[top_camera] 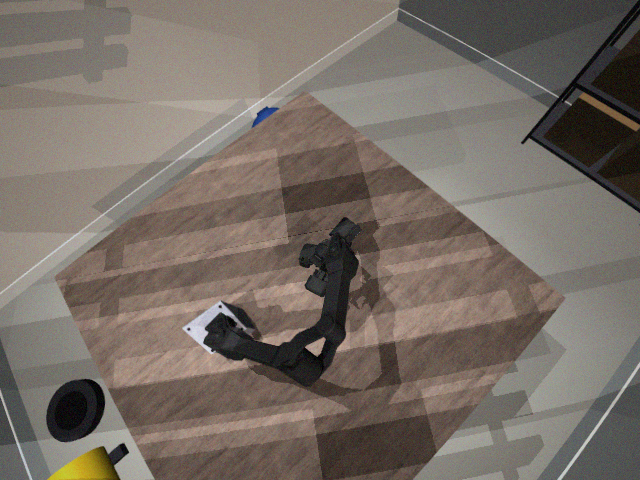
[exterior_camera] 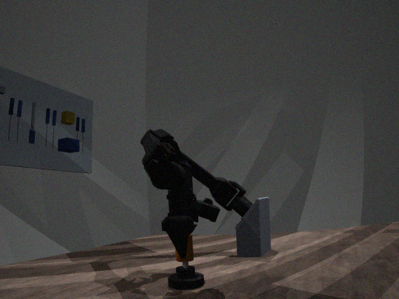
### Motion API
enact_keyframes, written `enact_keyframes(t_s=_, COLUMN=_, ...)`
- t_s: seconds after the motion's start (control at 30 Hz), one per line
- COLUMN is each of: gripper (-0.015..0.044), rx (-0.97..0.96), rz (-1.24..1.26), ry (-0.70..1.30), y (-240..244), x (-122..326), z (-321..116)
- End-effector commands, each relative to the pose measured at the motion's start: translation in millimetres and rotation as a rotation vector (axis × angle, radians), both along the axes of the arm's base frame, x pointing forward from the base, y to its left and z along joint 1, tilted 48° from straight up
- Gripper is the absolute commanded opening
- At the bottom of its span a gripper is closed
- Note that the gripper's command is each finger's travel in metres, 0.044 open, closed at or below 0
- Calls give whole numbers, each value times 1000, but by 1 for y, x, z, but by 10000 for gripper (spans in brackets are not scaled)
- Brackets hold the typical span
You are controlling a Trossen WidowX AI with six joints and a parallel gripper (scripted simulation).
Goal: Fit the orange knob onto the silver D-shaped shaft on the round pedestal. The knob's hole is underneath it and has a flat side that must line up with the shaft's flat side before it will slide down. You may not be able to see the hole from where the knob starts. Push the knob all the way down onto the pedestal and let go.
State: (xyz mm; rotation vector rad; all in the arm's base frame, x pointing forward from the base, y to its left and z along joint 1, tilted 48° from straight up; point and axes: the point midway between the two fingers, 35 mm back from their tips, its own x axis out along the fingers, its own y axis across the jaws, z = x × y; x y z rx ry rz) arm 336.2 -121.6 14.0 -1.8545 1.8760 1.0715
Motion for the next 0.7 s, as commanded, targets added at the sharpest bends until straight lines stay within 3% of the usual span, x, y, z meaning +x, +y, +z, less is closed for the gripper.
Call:
enact_keyframes(t_s=0.0, gripper=0, rx=0, rz=4, ry=1, y=-1, x=0, z=0)
enact_keyframes(t_s=0.67, gripper=0, rx=1, rz=13, ry=10, y=-3, x=0, z=-2)
